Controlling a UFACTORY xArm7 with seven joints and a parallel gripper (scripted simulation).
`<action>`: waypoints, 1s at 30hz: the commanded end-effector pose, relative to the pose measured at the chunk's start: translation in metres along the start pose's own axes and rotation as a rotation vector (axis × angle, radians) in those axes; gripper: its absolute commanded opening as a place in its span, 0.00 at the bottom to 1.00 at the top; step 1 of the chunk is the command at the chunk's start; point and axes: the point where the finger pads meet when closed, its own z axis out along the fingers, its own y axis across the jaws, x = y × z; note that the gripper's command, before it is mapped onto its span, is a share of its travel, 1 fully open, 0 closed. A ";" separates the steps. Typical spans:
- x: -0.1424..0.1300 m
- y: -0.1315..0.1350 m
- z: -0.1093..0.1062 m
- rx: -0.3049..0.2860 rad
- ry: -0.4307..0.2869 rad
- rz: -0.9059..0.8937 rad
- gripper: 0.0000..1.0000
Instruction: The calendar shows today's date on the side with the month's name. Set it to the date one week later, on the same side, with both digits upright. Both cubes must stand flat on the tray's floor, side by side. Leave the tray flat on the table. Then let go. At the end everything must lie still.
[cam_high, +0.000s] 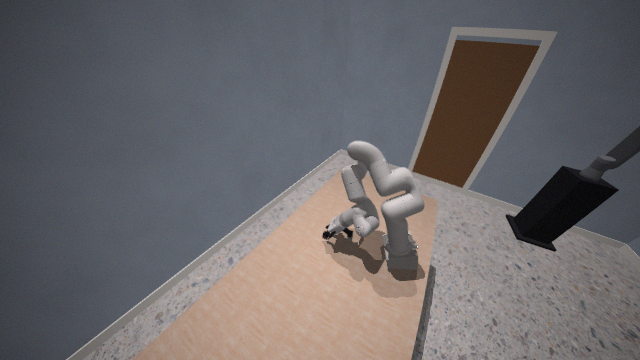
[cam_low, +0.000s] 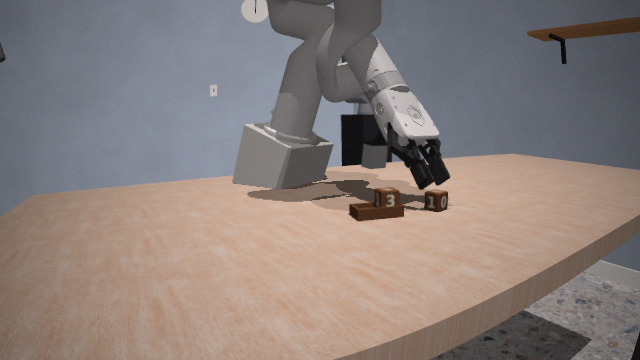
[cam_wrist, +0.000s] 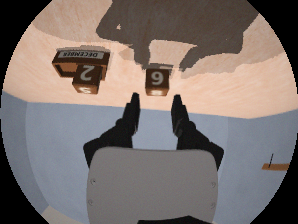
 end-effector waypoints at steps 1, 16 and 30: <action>0.005 0.000 0.009 0.002 -0.016 0.001 0.47; 0.013 0.000 0.022 0.002 -0.016 0.001 0.47; 0.013 0.000 0.022 0.002 -0.016 0.001 0.47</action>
